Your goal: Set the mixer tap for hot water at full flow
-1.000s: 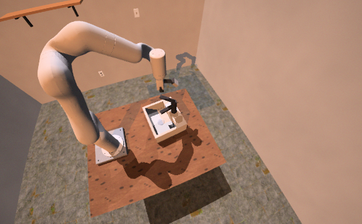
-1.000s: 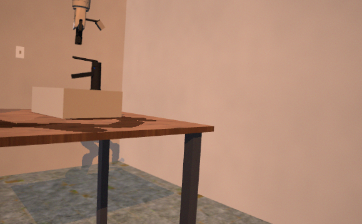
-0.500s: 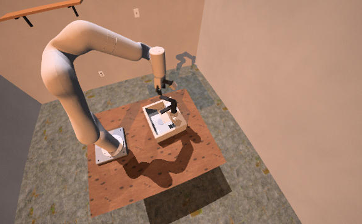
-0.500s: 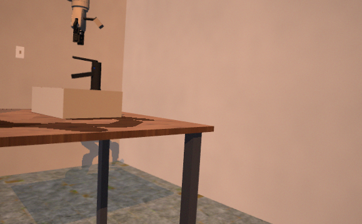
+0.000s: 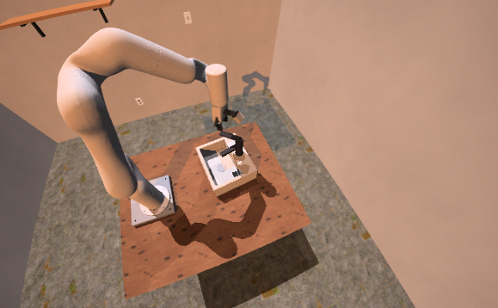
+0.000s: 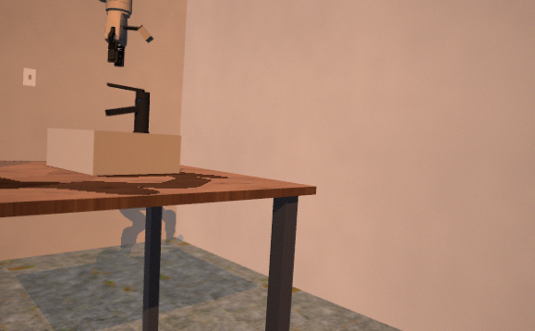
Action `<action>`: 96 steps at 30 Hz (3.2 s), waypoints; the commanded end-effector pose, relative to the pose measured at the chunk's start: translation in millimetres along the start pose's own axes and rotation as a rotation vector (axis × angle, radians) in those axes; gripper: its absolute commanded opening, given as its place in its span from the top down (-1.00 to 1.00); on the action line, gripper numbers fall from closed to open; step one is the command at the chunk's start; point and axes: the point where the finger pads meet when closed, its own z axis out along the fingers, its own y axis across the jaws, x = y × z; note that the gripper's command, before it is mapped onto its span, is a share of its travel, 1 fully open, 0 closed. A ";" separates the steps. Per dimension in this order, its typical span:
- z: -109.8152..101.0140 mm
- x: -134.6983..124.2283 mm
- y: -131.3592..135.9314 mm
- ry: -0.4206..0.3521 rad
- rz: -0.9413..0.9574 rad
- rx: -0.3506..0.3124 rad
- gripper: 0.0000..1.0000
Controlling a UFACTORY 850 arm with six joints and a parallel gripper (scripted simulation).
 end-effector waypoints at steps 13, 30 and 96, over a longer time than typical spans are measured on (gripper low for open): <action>-0.3 0.3 -0.5 0.001 0.000 0.002 -0.46; 12.8 0.2 -0.6 0.002 0.000 0.001 -0.46; 51.8 0.3 -1.6 0.002 0.000 0.001 -0.46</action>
